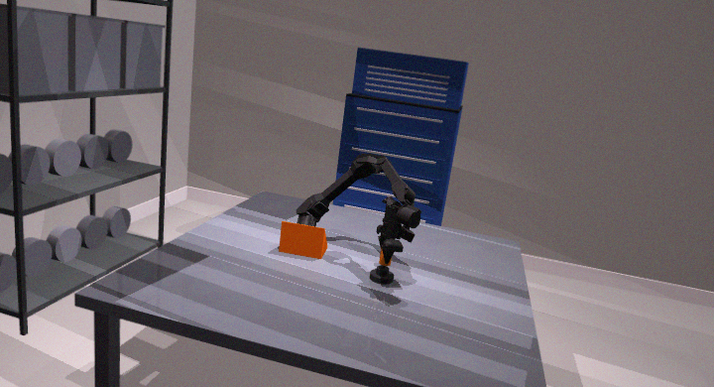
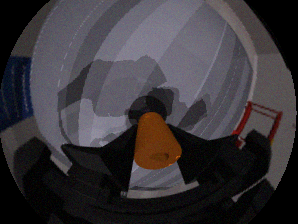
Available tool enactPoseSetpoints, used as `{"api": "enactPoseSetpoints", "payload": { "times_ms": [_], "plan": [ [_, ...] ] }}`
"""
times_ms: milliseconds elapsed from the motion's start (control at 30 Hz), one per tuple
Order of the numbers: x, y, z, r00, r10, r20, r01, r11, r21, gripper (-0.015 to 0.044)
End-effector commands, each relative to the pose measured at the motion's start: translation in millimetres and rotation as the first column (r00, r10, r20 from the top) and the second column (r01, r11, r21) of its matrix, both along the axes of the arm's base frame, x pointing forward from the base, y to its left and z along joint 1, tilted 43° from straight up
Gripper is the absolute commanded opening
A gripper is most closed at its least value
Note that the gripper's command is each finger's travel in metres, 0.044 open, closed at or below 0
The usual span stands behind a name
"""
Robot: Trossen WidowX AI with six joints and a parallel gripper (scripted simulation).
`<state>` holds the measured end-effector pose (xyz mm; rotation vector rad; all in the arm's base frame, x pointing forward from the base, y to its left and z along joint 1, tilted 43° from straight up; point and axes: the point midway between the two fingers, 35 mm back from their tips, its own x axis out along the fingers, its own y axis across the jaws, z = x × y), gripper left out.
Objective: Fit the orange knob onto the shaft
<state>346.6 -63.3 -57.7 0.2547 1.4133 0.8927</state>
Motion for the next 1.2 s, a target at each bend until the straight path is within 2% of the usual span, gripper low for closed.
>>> {"api": "enactPoseSetpoints", "payload": {
  "times_ms": [0, 667, 900, 1167],
  "plan": [
    [1.1, 0.4, -0.1, 1.0, -0.005, 0.002, 0.005, 1.0, 0.003, 0.0],
    [-5.8, -1.2, 4.6, 1.0, -0.005, 0.001, 0.005, 1.0, 0.002, 0.0],
    [-6.3, -0.7, 4.6, 0.981, 0.139, 0.134, -0.142, 0.99, 0.011, 0.0],
    [-5.1, 0.9, 2.2, 0.979, 0.147, 0.142, -0.15, 0.989, 0.011, 0.0]
  ]
}}
